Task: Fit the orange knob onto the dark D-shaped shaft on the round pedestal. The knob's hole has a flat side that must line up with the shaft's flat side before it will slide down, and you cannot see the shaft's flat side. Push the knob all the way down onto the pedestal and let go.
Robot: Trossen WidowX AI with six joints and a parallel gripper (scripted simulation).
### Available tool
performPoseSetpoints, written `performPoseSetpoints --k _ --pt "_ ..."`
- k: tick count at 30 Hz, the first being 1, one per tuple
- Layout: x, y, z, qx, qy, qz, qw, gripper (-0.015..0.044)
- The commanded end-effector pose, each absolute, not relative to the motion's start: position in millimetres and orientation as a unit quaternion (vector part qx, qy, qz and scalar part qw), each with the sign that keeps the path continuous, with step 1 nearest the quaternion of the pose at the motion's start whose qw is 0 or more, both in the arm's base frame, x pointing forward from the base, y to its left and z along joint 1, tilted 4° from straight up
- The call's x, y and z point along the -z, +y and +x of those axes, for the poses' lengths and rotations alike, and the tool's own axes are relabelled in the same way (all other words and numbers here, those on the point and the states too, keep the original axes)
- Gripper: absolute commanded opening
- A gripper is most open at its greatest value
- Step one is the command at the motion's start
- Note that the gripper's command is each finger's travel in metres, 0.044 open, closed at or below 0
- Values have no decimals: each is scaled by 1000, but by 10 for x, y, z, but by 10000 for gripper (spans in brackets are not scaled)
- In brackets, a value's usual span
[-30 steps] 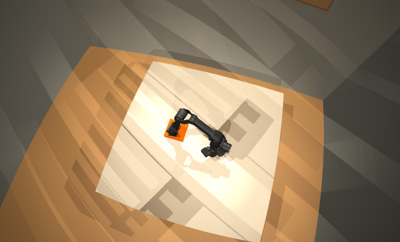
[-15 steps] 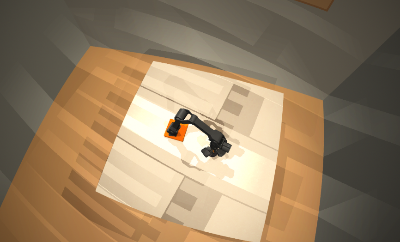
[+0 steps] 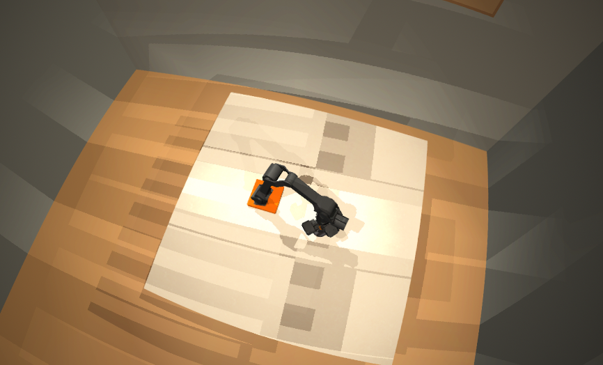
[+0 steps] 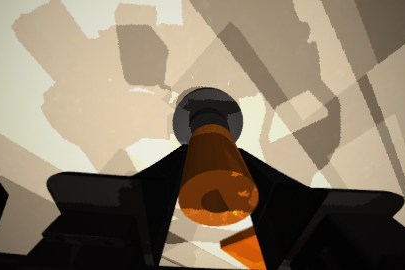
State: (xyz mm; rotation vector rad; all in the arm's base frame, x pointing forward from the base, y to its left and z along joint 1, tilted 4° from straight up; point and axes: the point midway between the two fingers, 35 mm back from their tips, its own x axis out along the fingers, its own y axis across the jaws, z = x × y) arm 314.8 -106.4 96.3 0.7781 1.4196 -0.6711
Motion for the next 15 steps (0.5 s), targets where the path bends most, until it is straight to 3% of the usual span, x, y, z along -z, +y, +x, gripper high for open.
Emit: performPoseSetpoints --k 1,15 --pt "-1007 -1064 3153 319 606 367 629 0" --pt "-961 -1076 3188 319 606 367 629 0"
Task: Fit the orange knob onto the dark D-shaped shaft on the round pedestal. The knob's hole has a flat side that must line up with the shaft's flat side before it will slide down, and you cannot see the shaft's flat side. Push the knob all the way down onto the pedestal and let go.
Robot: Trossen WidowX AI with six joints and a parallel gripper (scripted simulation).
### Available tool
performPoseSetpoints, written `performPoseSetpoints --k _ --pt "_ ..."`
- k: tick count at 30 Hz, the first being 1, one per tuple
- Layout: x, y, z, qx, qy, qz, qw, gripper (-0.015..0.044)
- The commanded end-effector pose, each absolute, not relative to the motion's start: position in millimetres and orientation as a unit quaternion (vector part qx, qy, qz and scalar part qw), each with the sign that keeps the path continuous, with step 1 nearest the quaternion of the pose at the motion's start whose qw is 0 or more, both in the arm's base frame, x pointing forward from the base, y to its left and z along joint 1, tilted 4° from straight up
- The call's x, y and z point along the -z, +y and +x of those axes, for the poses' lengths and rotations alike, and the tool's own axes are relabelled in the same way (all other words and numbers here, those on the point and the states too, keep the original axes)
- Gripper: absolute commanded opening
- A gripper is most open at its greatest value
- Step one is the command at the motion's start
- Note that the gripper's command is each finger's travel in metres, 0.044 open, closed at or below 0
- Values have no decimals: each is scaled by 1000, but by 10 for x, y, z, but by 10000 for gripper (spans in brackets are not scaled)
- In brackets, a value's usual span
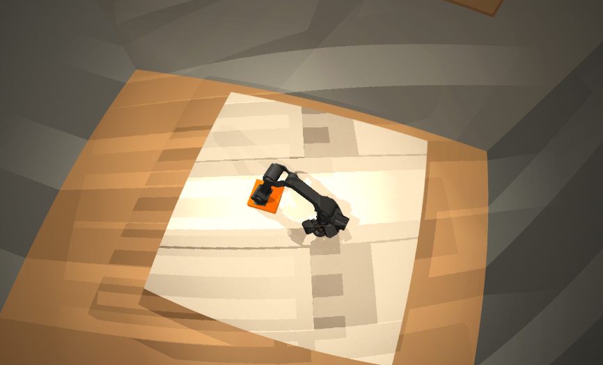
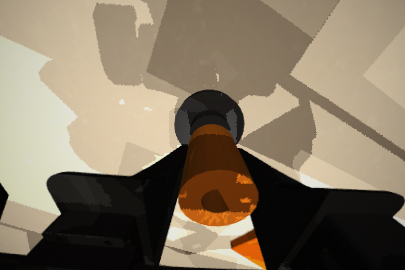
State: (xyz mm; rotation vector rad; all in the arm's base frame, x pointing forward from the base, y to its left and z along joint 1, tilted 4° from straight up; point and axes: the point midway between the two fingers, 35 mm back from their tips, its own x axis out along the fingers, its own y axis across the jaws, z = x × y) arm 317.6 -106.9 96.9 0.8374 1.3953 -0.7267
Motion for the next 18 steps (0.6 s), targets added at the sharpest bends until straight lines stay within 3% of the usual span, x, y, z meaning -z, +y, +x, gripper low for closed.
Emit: performPoseSetpoints --k 1,18 --pt "-957 -1076 3188 319 606 367 629 0" --pt "-991 -1065 3147 319 606 367 629 0"
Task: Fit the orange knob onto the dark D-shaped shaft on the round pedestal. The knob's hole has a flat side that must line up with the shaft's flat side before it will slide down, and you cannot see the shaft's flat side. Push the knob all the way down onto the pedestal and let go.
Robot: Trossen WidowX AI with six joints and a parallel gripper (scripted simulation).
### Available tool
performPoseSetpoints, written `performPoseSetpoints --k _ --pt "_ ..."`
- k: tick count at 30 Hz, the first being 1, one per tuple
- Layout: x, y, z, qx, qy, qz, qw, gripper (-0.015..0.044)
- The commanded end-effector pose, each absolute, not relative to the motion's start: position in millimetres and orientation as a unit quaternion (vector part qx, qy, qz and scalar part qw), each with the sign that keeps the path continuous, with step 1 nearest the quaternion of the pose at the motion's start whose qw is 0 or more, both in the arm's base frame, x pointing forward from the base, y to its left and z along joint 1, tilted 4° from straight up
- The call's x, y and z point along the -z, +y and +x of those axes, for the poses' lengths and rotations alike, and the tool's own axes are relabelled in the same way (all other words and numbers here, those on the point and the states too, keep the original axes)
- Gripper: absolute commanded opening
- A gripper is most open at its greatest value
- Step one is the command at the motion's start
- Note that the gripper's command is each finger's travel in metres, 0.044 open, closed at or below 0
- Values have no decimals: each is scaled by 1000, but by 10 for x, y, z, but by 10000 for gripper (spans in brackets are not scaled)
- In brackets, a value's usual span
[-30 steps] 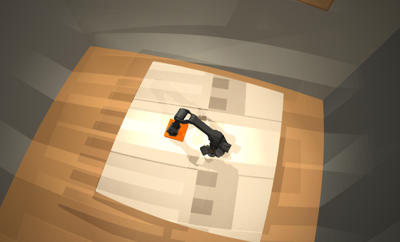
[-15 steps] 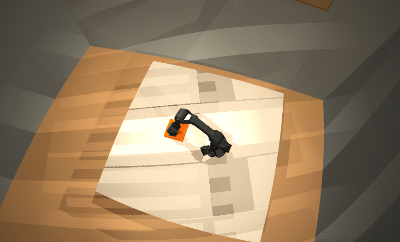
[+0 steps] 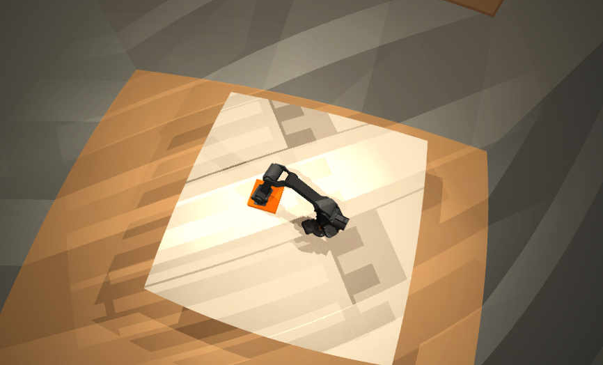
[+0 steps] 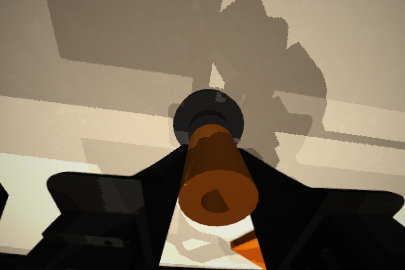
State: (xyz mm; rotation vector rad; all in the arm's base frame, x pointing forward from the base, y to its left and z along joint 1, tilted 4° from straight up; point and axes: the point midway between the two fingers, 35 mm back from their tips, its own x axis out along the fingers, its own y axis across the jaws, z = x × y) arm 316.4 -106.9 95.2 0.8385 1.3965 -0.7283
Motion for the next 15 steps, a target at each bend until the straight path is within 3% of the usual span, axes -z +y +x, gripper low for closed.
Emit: performPoseSetpoints --k 1,15 --pt "-992 -1065 3146 321 605 370 628 0" --pt "-1002 -1069 3177 380 570 431 587 0"
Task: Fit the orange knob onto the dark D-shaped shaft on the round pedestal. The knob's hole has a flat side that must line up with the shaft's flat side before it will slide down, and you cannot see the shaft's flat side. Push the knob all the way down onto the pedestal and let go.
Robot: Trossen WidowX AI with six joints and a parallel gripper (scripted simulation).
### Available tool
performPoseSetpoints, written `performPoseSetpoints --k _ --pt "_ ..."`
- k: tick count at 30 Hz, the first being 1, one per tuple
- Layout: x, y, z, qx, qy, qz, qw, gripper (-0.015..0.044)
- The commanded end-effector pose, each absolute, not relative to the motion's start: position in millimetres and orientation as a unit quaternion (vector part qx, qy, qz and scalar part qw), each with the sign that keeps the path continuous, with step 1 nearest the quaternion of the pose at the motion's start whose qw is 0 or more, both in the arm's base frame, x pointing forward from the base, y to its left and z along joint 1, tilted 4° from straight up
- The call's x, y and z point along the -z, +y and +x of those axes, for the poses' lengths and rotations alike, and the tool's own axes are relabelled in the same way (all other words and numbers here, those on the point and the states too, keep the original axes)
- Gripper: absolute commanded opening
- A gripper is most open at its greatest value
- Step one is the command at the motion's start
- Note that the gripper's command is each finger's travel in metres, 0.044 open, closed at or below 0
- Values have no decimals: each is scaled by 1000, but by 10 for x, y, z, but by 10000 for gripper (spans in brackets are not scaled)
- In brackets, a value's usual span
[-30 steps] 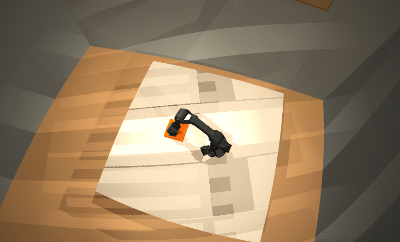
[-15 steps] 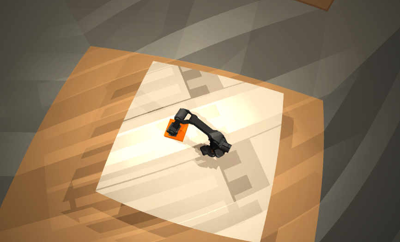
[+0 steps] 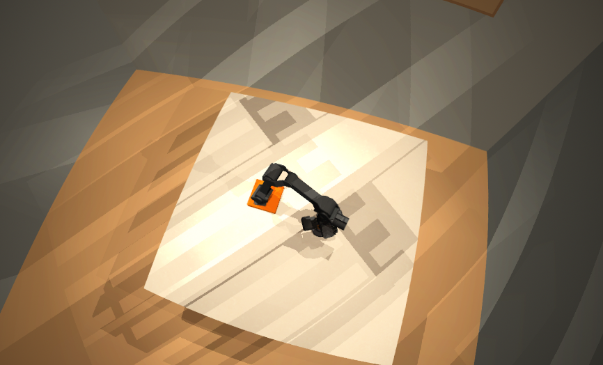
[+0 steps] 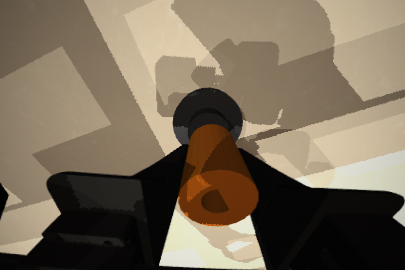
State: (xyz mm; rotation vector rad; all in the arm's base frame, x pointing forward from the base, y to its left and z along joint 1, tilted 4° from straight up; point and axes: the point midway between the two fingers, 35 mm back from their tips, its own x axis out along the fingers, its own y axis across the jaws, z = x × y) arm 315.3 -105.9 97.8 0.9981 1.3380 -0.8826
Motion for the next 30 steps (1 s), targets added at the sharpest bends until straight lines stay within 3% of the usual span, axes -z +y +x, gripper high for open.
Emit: performPoseSetpoints --k 1,24,30 --pt "-999 -1072 3181 380 570 431 587 0" --pt "-991 -1060 3146 380 570 431 587 0" --pt "-1004 -1061 3151 427 536 479 549 0"
